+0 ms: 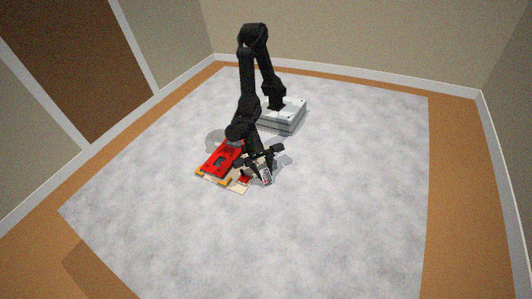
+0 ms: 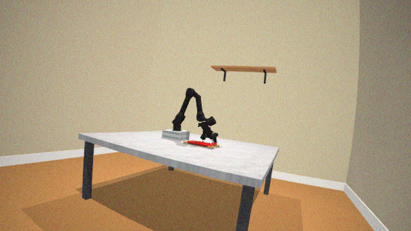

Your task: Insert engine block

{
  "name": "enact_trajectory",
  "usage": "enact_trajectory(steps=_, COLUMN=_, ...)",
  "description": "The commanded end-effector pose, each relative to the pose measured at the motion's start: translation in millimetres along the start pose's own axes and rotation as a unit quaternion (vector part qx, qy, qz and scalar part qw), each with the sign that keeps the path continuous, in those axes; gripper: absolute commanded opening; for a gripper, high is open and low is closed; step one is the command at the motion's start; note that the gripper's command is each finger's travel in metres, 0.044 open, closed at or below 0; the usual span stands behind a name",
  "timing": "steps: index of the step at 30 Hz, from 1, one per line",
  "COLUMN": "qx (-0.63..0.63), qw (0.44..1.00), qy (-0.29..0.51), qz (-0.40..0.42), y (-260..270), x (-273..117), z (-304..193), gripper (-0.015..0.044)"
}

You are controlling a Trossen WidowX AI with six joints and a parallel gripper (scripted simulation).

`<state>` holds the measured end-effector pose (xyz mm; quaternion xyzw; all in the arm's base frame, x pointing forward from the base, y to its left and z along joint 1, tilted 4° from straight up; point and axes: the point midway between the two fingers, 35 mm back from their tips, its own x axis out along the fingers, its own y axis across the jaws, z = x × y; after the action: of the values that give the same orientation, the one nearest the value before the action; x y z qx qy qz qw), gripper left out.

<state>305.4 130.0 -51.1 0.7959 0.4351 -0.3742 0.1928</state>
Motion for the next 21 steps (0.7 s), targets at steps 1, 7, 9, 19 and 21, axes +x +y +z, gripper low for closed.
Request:
enact_trajectory(steps=1, qx=0.0, qw=1.0, qy=0.0, qz=0.0, y=0, x=0, z=0, gripper=0.0236)
enact_trajectory(steps=7, qx=0.0, qw=1.0, qy=0.0, qz=0.0, y=0, x=0, z=0, gripper=0.0394)
enact_trajectory(steps=9, qx=0.0, qw=1.0, qy=0.0, qz=0.0, y=0, x=0, z=0, gripper=0.044)
enact_trajectory(steps=19, qx=0.002, qw=1.0, qy=-0.007, qz=-0.004, y=1, x=-15, z=0, gripper=0.044)
enact_trajectory(steps=21, qx=0.002, qw=1.0, qy=-0.007, qz=-0.004, y=1, x=-23, z=1, gripper=0.044)
